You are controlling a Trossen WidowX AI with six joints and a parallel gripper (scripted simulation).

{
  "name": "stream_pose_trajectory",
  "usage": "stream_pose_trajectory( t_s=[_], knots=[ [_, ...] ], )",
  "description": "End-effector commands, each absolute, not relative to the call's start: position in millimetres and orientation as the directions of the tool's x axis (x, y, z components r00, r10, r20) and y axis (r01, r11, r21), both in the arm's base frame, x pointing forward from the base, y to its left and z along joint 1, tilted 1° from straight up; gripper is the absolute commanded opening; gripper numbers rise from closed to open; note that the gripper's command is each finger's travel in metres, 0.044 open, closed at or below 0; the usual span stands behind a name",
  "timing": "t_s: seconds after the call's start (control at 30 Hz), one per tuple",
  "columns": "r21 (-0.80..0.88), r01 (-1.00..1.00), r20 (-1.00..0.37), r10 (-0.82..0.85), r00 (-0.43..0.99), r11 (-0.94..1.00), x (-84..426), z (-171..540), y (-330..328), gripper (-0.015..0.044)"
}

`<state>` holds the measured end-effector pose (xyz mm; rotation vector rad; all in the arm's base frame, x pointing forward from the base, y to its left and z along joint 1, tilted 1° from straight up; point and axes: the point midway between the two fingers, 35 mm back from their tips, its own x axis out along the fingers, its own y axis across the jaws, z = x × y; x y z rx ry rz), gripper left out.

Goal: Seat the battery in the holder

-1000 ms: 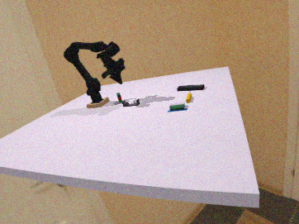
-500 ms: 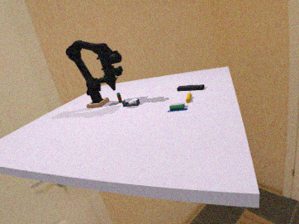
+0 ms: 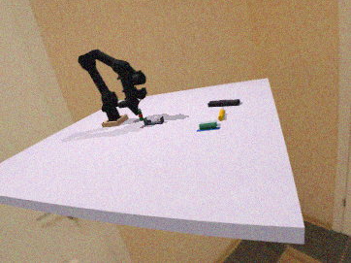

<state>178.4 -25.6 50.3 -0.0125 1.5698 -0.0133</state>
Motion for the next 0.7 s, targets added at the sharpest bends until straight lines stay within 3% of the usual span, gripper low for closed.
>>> stream_pose_trajectory(
  t_s=[0.0, 0.67],
  knots=[
    [-0.020, 0.001, -1.000, -0.020, -0.001, 1.000, 179, 49, -21, 0.0000],
    [-0.017, 0.001, -1.000, -0.017, 0.000, 1.000, 180, 49, 13, 0.0000]
  ],
)
